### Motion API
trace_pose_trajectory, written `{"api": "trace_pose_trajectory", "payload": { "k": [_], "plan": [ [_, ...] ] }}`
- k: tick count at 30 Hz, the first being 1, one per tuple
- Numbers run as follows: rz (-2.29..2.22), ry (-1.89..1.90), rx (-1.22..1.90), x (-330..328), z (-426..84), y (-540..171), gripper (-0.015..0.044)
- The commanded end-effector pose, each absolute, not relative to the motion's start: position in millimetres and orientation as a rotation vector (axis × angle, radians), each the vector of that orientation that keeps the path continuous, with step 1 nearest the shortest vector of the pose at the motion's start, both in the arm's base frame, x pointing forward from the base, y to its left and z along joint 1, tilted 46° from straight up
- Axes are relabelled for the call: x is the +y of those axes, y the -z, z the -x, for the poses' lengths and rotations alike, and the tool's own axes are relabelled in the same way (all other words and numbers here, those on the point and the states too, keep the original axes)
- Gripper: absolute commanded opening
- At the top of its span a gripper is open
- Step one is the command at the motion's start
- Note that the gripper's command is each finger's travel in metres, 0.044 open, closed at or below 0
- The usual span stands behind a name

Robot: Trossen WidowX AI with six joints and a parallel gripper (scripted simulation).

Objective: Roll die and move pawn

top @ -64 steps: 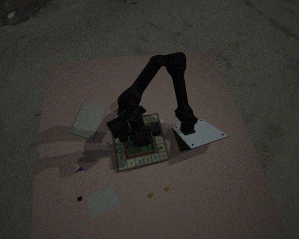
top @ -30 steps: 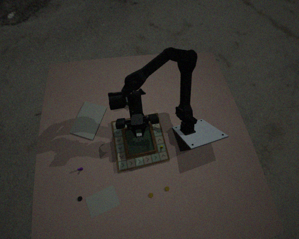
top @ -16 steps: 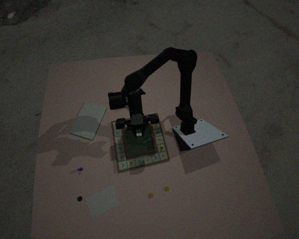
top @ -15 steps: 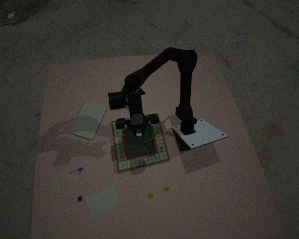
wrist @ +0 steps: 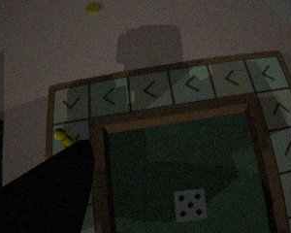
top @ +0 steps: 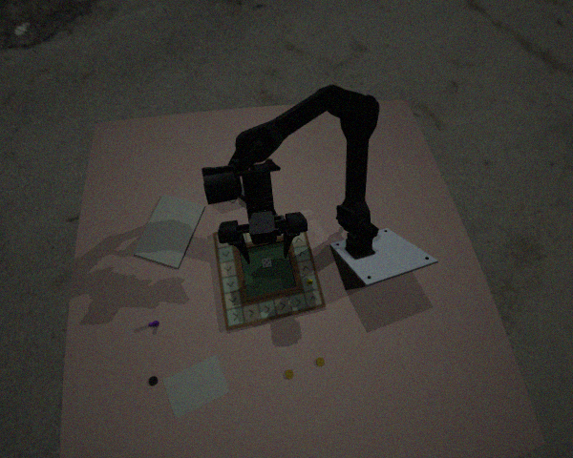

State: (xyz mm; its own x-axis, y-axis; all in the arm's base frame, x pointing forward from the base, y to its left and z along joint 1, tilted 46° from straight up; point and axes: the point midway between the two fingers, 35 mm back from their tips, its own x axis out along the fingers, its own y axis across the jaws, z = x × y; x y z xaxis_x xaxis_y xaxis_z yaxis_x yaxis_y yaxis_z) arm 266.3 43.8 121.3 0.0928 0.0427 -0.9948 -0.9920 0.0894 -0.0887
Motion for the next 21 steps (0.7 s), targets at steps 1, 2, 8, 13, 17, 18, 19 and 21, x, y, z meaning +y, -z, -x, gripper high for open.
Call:
{"api": "trace_pose_trajectory", "payload": {
  "k": [1, 2, 8, 13, 17, 18, 19, 21],
  "plan": [
    [1.189, -1.058, 1.285, 42, -265, -111, 0.044],
    [1.228, -1.018, 1.383, 39, -263, -103, 0.044],
    [1.623, -0.646, 1.753, 31, -268, -79, 0.044],
    [1.611, -0.685, 1.764, 32, -264, -73, 0.044],
    [1.496, -0.507, 1.771, 41, -252, -62, 0.0335],
    [1.448, -0.434, 1.77, 44, -247, -57, 0.0309],
    [1.399, -0.362, 1.767, 47, -242, -53, 0.0282],
    [1.301, -0.221, 1.755, 53, -232, -44, 0.023]
  ]
}}
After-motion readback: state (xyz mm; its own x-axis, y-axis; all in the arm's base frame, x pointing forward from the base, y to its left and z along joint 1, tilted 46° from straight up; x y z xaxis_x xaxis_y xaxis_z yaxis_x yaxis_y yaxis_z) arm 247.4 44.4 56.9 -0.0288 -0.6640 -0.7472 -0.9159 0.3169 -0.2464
